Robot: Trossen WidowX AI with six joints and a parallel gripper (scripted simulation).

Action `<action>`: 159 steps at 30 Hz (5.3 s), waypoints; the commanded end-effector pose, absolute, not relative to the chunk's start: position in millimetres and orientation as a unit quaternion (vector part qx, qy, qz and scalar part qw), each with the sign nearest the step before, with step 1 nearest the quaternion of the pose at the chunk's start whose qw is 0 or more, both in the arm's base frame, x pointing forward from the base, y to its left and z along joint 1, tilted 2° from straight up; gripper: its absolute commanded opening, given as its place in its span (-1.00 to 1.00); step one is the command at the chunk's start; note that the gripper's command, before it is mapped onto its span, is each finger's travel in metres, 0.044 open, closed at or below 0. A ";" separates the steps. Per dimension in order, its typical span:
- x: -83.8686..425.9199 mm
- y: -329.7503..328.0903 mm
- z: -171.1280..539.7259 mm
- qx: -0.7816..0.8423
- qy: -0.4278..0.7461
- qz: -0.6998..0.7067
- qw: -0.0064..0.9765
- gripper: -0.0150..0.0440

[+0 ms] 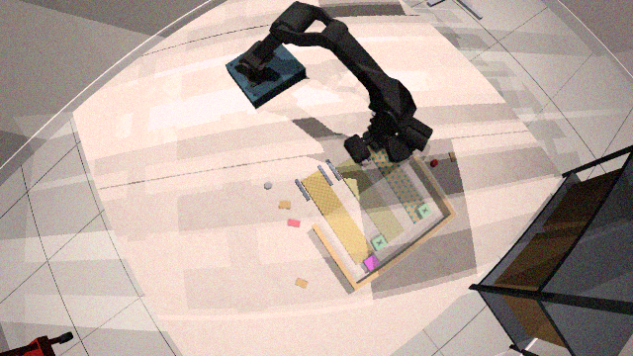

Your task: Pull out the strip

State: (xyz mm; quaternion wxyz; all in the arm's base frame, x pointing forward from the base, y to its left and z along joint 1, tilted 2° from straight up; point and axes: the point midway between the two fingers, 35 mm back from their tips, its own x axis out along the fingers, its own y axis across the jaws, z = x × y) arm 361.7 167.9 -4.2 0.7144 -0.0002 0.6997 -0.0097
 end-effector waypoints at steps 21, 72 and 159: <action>360.6 167.5 -7.1 -0.001 0.701 -0.008 0.713 -0.49; 361.9 168.2 -11.9 -0.001 0.701 -0.008 0.713 -0.49; 236.4 167.4 -17.3 -0.001 0.705 -0.008 0.710 -0.49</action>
